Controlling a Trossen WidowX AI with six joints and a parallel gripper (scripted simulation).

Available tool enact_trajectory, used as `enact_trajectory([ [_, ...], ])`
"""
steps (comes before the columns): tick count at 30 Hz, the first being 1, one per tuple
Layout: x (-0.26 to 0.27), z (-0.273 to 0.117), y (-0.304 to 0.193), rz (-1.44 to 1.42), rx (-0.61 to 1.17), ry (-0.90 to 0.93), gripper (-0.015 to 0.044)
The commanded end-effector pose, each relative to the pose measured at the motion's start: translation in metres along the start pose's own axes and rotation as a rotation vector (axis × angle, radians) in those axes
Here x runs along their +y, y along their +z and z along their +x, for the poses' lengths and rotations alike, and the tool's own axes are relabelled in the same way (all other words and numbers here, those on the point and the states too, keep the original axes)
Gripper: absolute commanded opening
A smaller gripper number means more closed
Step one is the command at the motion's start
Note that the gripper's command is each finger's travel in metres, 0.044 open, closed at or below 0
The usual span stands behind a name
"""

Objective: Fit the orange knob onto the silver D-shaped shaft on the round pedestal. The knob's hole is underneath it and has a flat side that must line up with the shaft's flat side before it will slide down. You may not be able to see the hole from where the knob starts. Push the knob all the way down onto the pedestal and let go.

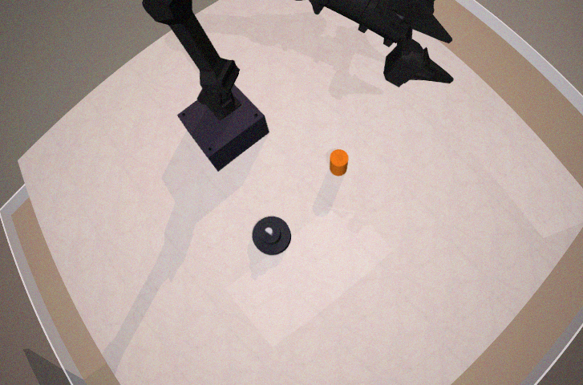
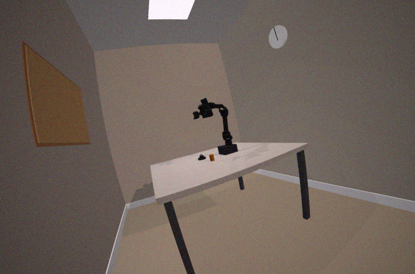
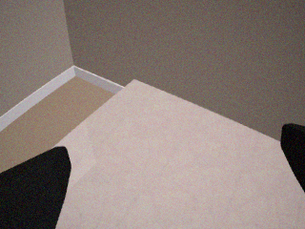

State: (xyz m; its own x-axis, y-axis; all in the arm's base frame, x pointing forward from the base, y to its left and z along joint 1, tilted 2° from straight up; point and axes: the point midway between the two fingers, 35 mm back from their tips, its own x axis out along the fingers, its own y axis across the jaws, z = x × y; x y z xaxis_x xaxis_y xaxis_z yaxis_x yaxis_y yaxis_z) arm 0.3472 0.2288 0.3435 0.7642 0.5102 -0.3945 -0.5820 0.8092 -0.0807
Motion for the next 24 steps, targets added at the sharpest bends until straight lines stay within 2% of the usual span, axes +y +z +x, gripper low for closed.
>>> enact_trajectory([
  [1, -0.007, 0.026, -0.073, 0.248, 0.262, -0.030, 0.0440],
  [8, -0.016, 0.033, -0.186, 0.630, 0.664, -0.193, 0.0440],
  [15, -0.017, 0.002, -0.283, 0.984, 1.039, -0.497, 0.0440],
  [24, -0.022, -0.005, -0.295, 1.028, 1.087, -0.550, 0.0440],
])
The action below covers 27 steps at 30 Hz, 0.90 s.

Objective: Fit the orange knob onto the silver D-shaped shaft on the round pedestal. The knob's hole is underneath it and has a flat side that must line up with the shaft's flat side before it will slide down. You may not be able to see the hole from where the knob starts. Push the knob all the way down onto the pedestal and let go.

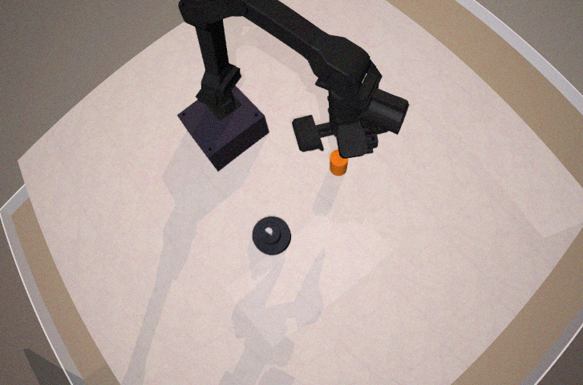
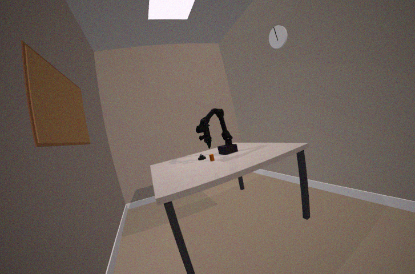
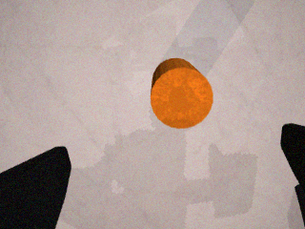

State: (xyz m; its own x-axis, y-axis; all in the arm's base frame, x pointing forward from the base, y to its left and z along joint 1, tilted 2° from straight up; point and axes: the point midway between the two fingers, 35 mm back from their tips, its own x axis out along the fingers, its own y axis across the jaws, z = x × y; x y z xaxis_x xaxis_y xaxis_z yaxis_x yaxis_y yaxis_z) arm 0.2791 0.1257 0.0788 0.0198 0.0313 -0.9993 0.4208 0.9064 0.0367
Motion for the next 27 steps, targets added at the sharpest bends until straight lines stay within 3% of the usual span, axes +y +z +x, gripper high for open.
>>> enact_trajectory([
  [1, -0.005, 0.002, -0.003, 0.039, 0.021, -0.017, 0.0440],
  [5, -0.006, 0.005, -0.001, 0.039, 0.021, -0.017, 0.0440],
  [9, -0.007, 0.037, -0.002, 0.039, 0.021, -0.018, 0.0440],
  [27, -0.008, 0.063, 0.000, 0.039, 0.021, -0.018, 0.0440],
])
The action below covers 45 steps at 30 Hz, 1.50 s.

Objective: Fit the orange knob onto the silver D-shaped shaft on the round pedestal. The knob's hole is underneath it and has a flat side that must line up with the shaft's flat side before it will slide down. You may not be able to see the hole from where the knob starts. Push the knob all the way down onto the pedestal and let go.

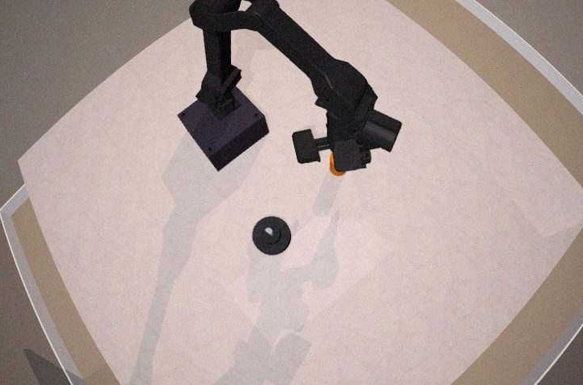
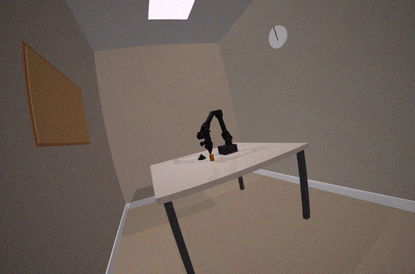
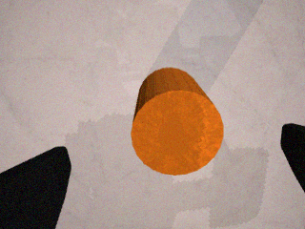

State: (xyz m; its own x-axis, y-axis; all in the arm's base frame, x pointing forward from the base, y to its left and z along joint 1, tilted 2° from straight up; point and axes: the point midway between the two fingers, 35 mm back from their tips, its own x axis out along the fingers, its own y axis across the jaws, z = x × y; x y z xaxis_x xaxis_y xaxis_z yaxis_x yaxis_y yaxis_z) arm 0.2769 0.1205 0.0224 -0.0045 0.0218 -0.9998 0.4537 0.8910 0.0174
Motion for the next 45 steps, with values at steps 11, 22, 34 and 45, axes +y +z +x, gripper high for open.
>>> enact_trajectory([
  [11, 0.001, 0.024, 0.001, 0.003, 0.003, 0.002, 0.0440],
  [22, 0.000, 0.042, 0.001, 0.003, 0.003, 0.001, 0.0440],
  [34, -0.001, 0.061, 0.000, 0.003, 0.004, 0.001, 0.0440],
  [45, -0.001, 0.063, 0.000, 0.003, 0.004, 0.001, 0.0230],
])
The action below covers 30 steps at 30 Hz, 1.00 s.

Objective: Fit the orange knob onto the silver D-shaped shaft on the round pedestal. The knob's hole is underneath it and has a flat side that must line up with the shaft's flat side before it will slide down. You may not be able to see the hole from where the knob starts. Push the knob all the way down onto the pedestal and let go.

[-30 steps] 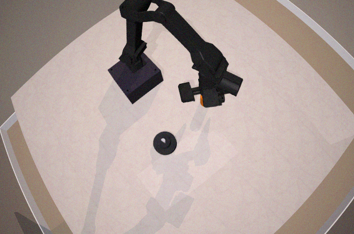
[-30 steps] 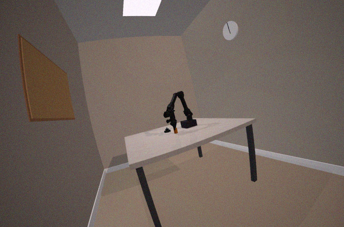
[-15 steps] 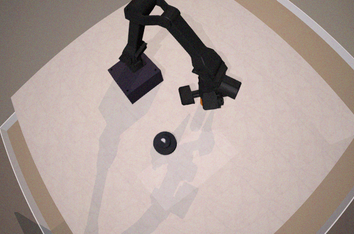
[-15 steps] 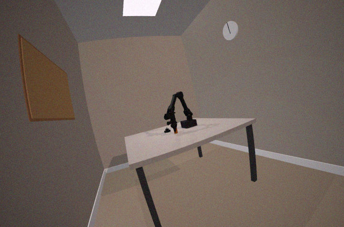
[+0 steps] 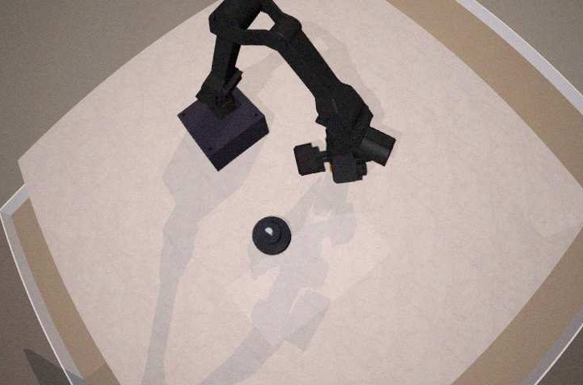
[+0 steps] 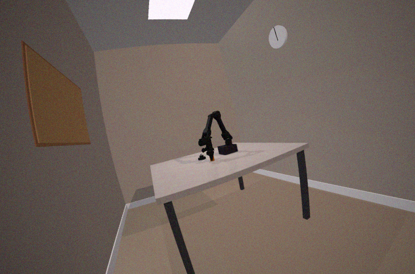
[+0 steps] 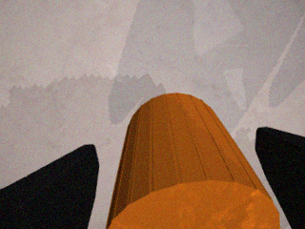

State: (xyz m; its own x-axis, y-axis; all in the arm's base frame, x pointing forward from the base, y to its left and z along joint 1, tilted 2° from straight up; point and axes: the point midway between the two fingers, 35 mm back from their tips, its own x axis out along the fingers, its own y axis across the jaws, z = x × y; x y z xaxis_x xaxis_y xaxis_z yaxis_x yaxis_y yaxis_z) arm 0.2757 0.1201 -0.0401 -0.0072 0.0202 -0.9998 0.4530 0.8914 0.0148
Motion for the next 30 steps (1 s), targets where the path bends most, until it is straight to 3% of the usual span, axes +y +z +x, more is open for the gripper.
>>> enact_trajectory([
  [1, 0.001, 0.001, 0.000, 0.004, 0.002, 0.004, 0.0204],
  [3, 0.001, 0.001, 0.000, 0.004, 0.002, 0.004, 0.0151],
  [9, 0.001, 0.001, 0.000, 0.004, 0.002, 0.004, 0.0111],
  [13, 0.003, -0.010, 0.001, 0.004, 0.002, 0.004, 0.0006],
  [30, 0.001, -0.139, 0.000, 0.004, 0.001, 0.004, 0.0000],
])
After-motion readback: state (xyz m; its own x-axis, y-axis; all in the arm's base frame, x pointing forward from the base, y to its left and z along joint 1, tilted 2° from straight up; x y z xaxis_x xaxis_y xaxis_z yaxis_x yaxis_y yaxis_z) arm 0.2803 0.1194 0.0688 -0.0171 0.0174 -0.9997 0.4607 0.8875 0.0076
